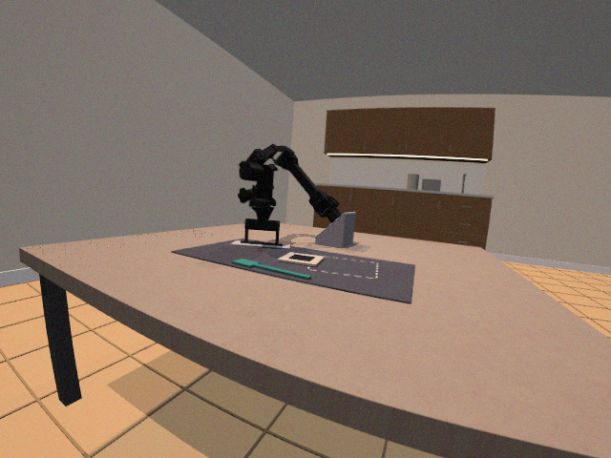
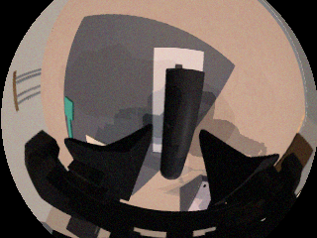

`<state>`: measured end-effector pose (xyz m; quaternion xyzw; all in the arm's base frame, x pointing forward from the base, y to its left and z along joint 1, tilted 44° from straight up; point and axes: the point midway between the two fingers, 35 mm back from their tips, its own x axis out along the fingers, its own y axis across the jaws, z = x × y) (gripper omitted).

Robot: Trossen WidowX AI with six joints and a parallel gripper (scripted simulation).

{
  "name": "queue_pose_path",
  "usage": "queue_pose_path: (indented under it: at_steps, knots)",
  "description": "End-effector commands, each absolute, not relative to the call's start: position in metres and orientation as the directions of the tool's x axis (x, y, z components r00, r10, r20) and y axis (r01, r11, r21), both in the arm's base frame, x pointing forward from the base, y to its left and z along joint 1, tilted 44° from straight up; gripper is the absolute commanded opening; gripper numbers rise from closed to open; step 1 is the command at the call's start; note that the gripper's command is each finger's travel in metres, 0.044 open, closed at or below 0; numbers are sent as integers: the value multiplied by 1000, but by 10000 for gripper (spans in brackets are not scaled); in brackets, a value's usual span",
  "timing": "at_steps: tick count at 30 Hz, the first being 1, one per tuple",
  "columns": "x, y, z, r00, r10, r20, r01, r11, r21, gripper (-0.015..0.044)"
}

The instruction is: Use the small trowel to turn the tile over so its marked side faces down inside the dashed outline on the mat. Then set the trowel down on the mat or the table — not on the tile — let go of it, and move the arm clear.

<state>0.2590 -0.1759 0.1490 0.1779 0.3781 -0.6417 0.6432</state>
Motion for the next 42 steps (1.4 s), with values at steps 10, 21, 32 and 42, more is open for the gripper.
queue_pose_path:
  at_steps: [10,21,32,42]
  knots:
    - [259,-176,149,-108,-692,-714,962,109,-251,270]
    - [264,-145,181,-108,-690,-716,962,109,-251,270]
    - [255,-142,180,-72,-622,-779,969,140,-201,300]
    - [233,-152,161,107,-460,-881,970,243,-9,300]
